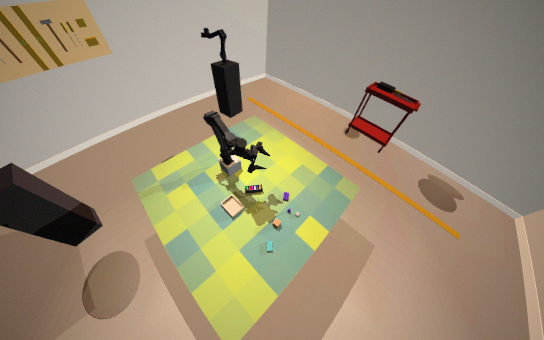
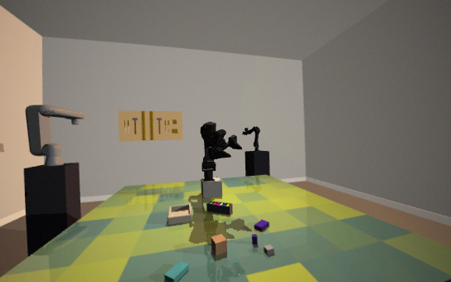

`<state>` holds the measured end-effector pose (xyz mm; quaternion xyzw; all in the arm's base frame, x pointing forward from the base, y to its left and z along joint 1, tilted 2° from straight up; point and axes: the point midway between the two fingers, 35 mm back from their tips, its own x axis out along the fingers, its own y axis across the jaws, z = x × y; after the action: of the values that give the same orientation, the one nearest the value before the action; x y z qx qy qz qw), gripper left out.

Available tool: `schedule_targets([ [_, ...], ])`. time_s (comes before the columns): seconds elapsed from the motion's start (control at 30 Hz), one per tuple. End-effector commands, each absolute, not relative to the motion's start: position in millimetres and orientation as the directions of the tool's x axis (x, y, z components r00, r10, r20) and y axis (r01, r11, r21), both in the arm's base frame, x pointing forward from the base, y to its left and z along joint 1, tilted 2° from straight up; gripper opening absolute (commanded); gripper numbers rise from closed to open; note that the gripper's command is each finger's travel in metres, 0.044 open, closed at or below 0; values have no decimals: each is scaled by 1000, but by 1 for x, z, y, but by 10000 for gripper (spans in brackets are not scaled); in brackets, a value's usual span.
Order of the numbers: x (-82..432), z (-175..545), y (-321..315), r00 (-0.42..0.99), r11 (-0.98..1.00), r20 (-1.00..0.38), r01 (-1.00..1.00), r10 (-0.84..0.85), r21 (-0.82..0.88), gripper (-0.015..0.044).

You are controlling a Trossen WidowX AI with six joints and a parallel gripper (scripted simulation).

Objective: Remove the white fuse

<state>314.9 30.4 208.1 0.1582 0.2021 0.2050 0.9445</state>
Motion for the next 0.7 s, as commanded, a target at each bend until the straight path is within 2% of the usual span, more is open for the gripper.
schedule_targets([
  [0.0, 316, 206, 30, 832, 866, -327, -312, 447, 390, 374],
  [0.1, 328, 174, 21, 790, 866, -473, -140, 390, 480, 295],
  [0.2, 334, 132, 11, 686, 851, -656, 102, 314, 514, 216],
  [0.3, 331, 90, 2, 530, 825, -814, 334, 236, 456, 138],
  [0.4, 315, 51, -9, 331, 789, -932, 529, 149, 314, 65],
  [0.53, 287, 13, -22, 46, 731, -998, 681, 30, 53, 65],
  [0.67, 284, 8, -22, -1, 720, -1000, 694, 10, 6, 65],
])
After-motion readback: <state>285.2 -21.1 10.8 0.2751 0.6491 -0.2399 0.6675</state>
